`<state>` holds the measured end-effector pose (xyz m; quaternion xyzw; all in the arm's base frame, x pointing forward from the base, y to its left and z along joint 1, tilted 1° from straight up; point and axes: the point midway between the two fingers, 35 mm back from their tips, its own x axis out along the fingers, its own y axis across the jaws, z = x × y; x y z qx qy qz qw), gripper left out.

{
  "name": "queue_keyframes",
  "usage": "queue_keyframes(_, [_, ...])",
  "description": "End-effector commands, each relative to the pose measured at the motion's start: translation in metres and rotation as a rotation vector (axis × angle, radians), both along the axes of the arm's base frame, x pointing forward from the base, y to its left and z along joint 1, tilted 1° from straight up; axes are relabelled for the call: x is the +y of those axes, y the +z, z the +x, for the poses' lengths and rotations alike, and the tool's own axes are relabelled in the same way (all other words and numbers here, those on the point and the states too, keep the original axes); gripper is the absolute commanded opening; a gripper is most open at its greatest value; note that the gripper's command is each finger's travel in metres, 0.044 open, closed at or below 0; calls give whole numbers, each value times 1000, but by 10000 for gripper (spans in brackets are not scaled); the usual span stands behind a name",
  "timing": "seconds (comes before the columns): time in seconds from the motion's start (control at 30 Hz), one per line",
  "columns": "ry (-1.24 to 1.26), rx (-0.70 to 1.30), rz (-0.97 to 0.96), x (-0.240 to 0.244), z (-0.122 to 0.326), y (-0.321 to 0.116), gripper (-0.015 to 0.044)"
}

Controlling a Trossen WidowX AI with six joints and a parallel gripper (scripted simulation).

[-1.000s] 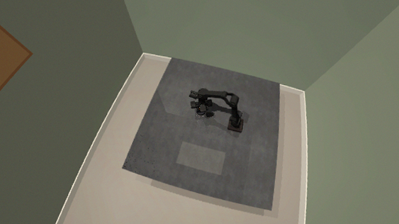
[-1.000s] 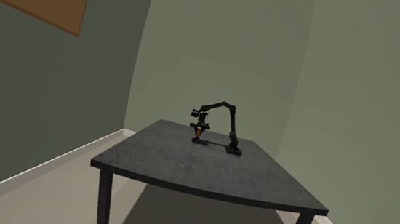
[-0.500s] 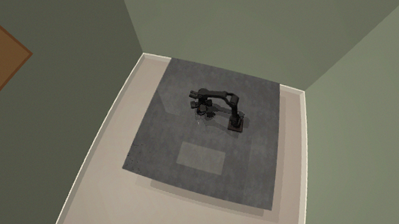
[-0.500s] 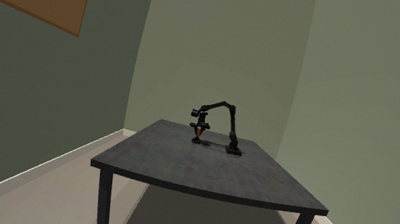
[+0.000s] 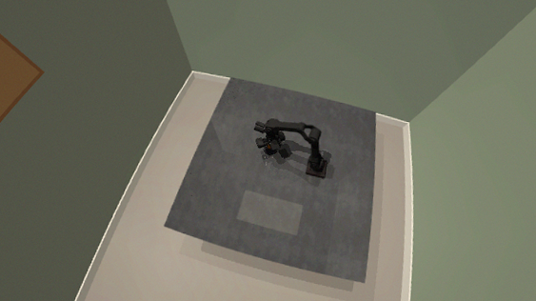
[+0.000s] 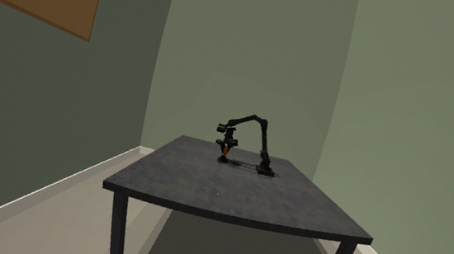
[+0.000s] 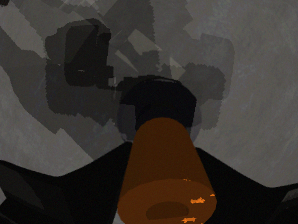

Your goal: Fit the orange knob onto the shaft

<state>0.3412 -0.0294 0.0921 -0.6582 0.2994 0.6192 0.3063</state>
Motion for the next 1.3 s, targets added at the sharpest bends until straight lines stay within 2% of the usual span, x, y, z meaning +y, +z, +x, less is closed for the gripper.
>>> queue_keyframes(0.0, [8,-1,-2,0,1,-1,0])
queue_keyframes(0.93, [8,-1,-2,0,0,3,0])
queue_keyframes(1.17, [207,2,-12,0,1,2,0])
queue_keyframes(1.27, [217,2,-13,0,1,0,0])
